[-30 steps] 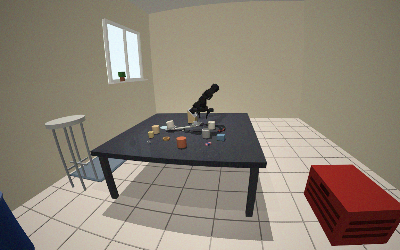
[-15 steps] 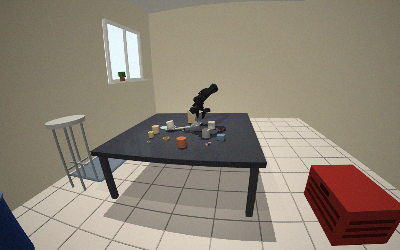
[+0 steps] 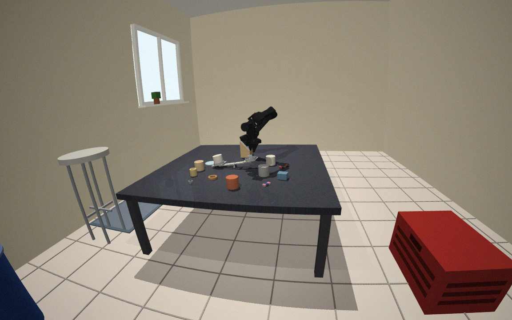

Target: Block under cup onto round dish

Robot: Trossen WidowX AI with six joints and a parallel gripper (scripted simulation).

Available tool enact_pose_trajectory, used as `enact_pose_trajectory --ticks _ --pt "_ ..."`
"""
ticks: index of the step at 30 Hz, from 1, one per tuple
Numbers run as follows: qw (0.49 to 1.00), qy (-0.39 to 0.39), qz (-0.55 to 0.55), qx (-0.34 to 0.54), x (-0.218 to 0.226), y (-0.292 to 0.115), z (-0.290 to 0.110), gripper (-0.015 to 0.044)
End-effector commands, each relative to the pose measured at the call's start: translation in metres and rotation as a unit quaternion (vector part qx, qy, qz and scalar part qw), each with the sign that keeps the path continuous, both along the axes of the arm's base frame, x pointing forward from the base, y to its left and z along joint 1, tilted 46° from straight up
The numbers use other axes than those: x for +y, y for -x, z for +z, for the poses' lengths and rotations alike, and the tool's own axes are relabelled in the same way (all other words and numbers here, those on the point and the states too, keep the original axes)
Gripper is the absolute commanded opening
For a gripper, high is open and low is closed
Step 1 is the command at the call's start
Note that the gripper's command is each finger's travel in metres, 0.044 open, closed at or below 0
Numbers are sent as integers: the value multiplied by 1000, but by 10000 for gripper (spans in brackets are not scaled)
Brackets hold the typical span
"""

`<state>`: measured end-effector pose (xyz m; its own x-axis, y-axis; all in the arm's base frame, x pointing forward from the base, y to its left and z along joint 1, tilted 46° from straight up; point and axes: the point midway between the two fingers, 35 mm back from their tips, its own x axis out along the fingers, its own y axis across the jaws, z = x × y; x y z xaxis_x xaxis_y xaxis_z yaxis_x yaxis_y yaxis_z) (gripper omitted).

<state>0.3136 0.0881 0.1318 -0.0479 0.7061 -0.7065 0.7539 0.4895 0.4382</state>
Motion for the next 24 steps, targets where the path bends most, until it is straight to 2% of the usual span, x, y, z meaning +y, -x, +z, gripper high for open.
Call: enact_pose_trajectory --ticks 1,6,24 --pt "998 -2 -39 43 -5 -4 -3 260" --pt "991 -1 -90 98 -12 -9 -7 260" --pt "991 -1 -92 100 6 -8 -25 260"
